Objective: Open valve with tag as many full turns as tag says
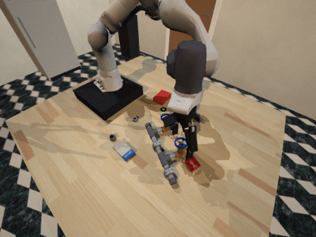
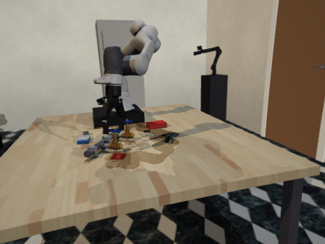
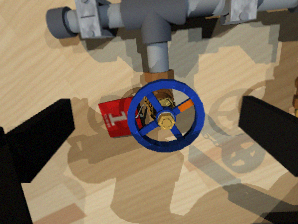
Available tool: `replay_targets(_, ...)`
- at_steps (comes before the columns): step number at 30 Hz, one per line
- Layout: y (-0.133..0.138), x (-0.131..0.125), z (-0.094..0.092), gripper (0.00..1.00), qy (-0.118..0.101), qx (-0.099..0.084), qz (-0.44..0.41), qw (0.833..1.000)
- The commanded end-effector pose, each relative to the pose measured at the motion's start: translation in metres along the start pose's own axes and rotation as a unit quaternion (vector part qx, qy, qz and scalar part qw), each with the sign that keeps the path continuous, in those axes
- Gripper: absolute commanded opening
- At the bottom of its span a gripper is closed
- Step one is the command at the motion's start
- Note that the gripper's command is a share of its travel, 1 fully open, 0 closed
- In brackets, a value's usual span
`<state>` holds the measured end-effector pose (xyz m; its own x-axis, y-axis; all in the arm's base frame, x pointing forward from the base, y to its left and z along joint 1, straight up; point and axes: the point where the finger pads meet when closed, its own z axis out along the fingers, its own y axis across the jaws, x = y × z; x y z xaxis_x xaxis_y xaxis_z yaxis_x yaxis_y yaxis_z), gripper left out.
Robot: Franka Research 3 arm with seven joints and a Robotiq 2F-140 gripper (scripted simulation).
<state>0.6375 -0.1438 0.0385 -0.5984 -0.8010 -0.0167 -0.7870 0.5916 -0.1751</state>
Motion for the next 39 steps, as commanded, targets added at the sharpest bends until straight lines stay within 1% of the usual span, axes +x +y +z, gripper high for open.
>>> replay_targets(1, 0.0062, -0.0011, 0.0015, 1.0, 0.003, -0.014, 0.045, 0.999)
replay_targets(10, 0.0062, -0.0011, 0.0015, 1.0, 0.003, -0.014, 0.045, 0.999)
replay_targets(11, 0.0062, -0.0011, 0.0015, 0.1, 0.003, -0.014, 0.045, 0.999)
replay_targets(39, 0.0062, -0.0011, 0.0015, 0.1, 0.003, -0.014, 0.043, 0.999)
